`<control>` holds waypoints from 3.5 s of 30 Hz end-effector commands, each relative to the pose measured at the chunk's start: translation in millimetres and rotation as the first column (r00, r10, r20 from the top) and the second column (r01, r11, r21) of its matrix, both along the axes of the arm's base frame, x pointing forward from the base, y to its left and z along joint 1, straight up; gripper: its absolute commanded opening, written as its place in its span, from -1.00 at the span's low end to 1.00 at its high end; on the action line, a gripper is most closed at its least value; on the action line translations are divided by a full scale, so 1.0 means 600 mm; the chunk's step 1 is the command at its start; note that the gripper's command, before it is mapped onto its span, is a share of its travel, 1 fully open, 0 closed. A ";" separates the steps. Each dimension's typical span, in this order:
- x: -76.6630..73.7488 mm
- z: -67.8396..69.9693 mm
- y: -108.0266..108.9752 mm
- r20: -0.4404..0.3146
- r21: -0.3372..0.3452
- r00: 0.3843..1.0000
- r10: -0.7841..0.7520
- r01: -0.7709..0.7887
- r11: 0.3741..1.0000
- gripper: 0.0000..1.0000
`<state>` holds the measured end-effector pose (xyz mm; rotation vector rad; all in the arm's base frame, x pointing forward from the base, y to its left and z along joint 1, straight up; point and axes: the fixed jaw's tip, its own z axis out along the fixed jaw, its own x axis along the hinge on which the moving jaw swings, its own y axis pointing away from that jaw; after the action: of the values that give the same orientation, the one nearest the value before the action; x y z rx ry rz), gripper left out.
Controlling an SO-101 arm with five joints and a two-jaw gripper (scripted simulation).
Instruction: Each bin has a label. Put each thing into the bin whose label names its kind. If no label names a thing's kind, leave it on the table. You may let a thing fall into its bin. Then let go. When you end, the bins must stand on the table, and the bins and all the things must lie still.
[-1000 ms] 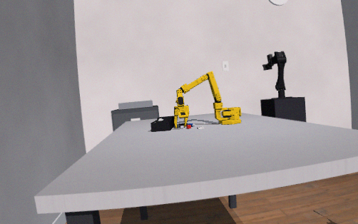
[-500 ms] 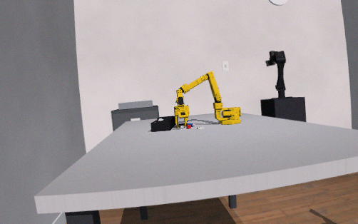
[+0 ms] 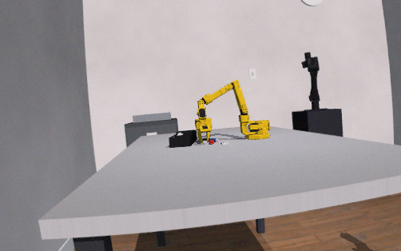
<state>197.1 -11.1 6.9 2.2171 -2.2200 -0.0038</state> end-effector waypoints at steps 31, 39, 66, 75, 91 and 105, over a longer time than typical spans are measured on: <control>0.006 0.005 0.003 0.027 0.000 1.000 0.002 -0.002 1.000 -1.00; 0.008 0.014 0.003 0.027 0.000 1.000 0.002 -0.002 1.000 -1.00; 0.012 0.084 0.003 0.027 0.000 1.000 0.002 -0.002 1.000 -1.00; 0.019 0.088 -0.003 0.030 -0.002 0.997 0.070 -0.070 0.998 -1.00; 0.040 0.102 -0.028 0.038 -0.014 0.953 0.301 -0.300 0.954 -1.00; 0.043 0.104 -0.032 0.042 -0.018 0.941 0.336 -0.336 0.942 -1.00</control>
<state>218.3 -26.8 60.9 2.5561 -1.8237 0.0001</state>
